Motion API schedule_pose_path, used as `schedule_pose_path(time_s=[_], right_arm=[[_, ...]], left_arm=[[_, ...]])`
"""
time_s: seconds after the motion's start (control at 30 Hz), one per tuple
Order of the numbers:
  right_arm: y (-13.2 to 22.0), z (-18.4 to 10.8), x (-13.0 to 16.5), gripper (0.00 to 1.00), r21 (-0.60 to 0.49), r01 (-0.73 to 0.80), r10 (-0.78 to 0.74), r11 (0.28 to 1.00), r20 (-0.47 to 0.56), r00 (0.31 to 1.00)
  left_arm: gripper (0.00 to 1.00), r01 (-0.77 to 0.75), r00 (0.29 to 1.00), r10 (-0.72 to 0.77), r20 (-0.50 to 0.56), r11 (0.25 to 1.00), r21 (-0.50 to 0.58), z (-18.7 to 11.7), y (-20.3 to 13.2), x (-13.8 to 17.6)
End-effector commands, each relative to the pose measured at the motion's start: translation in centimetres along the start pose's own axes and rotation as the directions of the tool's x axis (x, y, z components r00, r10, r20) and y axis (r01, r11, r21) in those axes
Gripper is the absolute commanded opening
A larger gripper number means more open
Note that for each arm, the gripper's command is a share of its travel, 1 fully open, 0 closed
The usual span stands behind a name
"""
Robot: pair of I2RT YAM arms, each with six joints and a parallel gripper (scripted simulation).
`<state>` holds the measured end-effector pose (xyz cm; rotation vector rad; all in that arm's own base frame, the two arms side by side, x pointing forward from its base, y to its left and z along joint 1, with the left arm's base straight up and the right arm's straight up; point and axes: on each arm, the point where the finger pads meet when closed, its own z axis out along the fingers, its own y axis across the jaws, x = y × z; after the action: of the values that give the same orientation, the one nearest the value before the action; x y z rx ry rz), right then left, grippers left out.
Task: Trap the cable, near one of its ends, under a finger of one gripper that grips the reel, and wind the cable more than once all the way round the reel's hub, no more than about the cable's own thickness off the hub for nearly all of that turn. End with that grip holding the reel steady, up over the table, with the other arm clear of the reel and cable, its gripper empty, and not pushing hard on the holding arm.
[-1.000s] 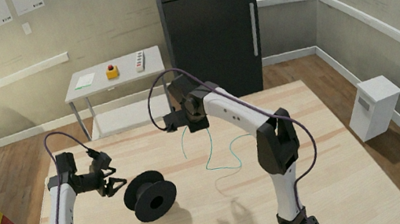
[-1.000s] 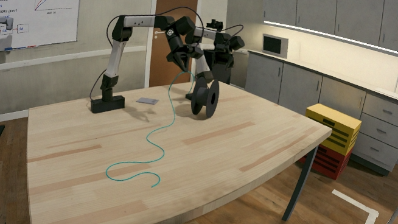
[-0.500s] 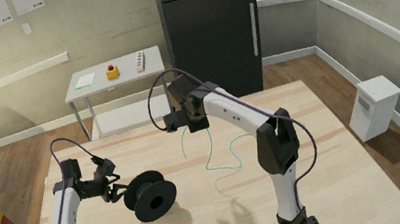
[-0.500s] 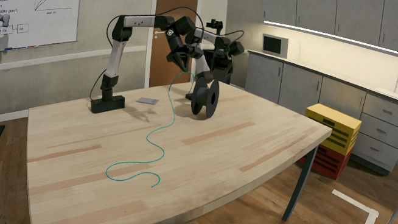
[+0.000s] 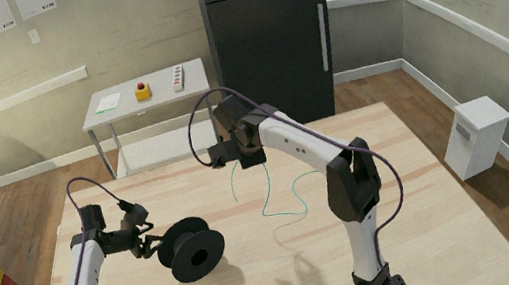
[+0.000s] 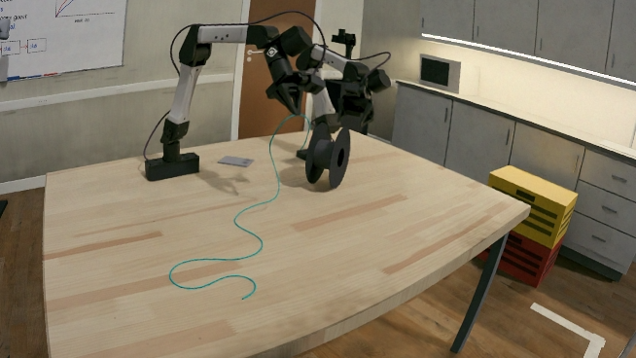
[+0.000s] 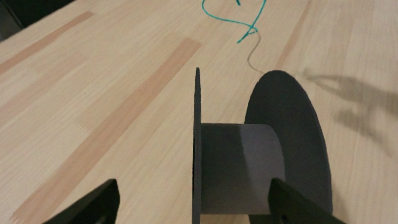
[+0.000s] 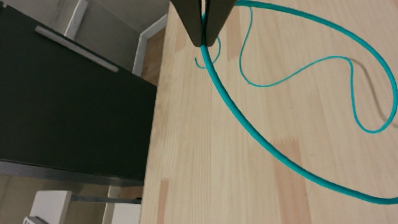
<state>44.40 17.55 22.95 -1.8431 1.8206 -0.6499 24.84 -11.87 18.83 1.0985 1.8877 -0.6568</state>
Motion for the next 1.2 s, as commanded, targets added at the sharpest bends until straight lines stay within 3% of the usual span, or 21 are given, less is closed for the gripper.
schedule_pose_path(time_s=[0.0,0.33,0.6,0.77,0.83,0.97,1.17], right_arm=[[-0.4,-1.2,0.1,0.0,0.026,-0.005,0.005,1.0,0.008,1.0],[-0.4,-1.3,0.0,0.0,0.026,-0.007,0.007,1.0,0.007,1.0],[0.5,-1.5,-2.5,0.0,0.018,-0.006,0.006,1.0,-0.001,1.0],[1.4,-1.1,-1.5,0.0,-0.002,-0.007,0.007,1.0,-0.017,1.0],[0.3,-2.0,-2.6,0.0,0.031,-0.011,0.011,0.999,0.005,1.0],[1.3,-1.4,-4.2,0.0,0.009,-0.002,0.002,1.0,-0.006,1.0],[2.4,-1.2,-4.1,0.0,-0.008,0.004,-0.004,1.0,-0.017,1.0]], left_arm=[[0.75,-0.029,0.999,0.029,0.022,0.999,-0.016,-0.2,-0.1,-0.5],[0.75,-0.029,0.999,0.029,0.022,0.999,-0.024,-0.4,0.0,-0.4],[0.75,-0.036,0.999,0.036,0.025,0.999,-0.016,-0.3,-0.3,-0.5],[0.75,-0.034,0.999,0.034,0.023,0.999,-0.012,-0.2,-0.5,-0.5],[0.75,-0.025,0.999,0.026,0.022,0.999,-0.023,-0.4,-0.1,-0.4],[0.75,-0.029,0.999,0.029,0.022,0.999,-0.019,-0.3,0.0,-0.4],[0.75,-0.028,0.999,0.029,0.021,1.0,-0.01,-0.1,0.0,-0.3]])
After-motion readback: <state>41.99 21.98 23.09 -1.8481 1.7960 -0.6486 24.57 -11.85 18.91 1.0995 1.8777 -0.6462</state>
